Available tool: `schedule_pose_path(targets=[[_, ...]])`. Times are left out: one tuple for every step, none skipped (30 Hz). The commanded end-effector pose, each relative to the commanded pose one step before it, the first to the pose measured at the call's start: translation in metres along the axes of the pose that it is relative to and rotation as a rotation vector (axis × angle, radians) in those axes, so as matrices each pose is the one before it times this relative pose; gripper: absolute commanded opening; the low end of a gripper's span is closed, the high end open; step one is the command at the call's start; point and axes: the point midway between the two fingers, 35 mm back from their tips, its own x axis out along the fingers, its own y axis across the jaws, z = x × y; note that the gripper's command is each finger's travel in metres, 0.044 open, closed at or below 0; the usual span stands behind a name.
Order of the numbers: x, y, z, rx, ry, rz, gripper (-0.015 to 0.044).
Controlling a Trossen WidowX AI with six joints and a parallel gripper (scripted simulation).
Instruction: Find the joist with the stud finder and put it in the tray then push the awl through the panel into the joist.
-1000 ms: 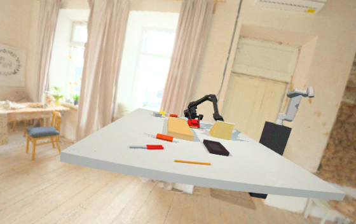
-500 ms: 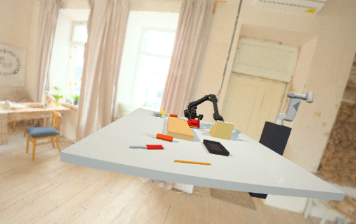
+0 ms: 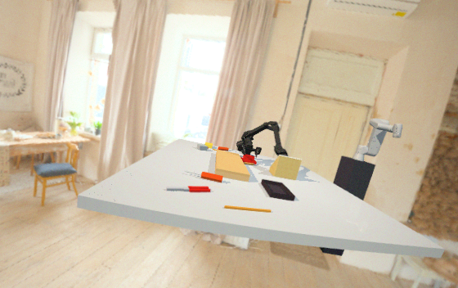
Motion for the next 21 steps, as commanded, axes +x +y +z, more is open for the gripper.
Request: schedule_pose_path(targets=[[-0.00017, 0.00001, 0.00002, 0.0, 0.00005, -0.00006, 0.044], [-0.00036, 0.00002, 0.00001, 0.0, -0.00002, 0.00002, 0.044], [-0.00054, 0.00002, 0.00002, 0.0, -0.00003, 0.00002, 0.044], [-0.00073, 0.00003, 0.00002, 0.0, -0.00004, 0.00003, 0.044], [-0.00091, 0.00004, 0.00003, 0.0, -0.00005, 0.00004, 0.044], [-0.00107, 0.00004, 0.00003, 0.0, -0.00006, 0.00005, 0.044], [-0.00114, 0.00004, 0.00003, 0.0, -0.00007, 0.00005, 0.044], [-0.00114, 0.00003, 0.00002, 0.0, -0.00007, 0.00005, 0.044], [-0.00114, 0.00003, 0.00002, 0.0, -0.00007, 0.00005, 0.044], [-0.00114, 0.00003, 0.00002, 0.0, -0.00007, 0.00005, 0.044], [-0.00114, 0.00002, 0.00001, 0.0, -0.00007, 0.00005, 0.044], [-0.00114, 0.00002, 0.00001, 0.0, -0.00007, 0.00005, 0.044], [-0.00114, 0.00001, 0.00001, 0.0, -0.00007, 0.00005, 0.044], [-0.00114, 0.00001, 0.0, 0.0, -0.00007, 0.00005, 0.044], [-0.00114, 0.00001, 0.0, 0.0, -0.00007, 0.00005, 0.044], [-0.00114, 0.0, 0.0, 0.0, -0.00006, 0.00005, 0.044], [-0.00113, 0.0, 0.0, 0.0, -0.00006, 0.00005, 0.044], [-0.00113, -0.00001, -0.00001, 0.0, -0.00006, 0.00005, 0.044], [-0.00113, -0.00001, -0.00001, 0.0, -0.00006, 0.00005, 0.044], [-0.00113, -0.00001, -0.00001, 0.0, -0.00006, 0.00004, 0.044], [-0.00113, -0.00002, -0.00002, 0.0, -0.00006, 0.00004, 0.044]])
